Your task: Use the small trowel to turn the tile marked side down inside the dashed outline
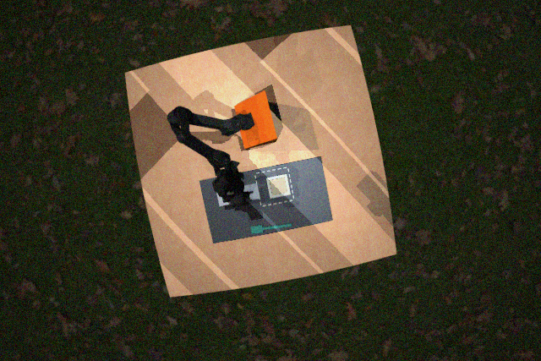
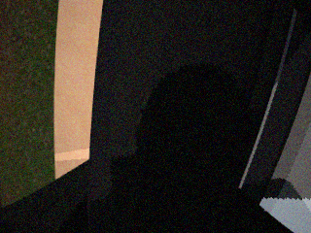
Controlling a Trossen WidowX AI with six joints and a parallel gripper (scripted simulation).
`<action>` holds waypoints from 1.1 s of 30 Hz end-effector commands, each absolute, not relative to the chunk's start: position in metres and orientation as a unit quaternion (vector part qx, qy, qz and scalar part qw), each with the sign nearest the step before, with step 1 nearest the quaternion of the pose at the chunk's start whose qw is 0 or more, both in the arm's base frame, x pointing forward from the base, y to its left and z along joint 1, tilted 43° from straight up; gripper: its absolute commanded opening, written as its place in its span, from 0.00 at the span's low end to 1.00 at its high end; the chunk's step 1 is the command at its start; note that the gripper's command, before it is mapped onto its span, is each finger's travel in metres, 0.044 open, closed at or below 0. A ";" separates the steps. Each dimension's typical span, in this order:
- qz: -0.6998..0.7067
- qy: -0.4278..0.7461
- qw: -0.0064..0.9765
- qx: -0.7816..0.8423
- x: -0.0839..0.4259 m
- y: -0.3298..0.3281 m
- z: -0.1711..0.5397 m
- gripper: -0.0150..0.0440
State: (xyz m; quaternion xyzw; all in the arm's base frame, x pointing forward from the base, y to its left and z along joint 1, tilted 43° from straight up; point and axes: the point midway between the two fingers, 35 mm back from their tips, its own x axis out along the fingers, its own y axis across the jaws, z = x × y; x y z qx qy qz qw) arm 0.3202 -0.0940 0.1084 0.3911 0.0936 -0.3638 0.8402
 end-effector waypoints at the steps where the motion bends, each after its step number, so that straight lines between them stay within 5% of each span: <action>1: -0.356 0.089 0.843 0.392 0.319 -0.098 0.129 0.25; 33: -0.356 0.089 0.844 0.392 0.316 -0.101 0.138 0.25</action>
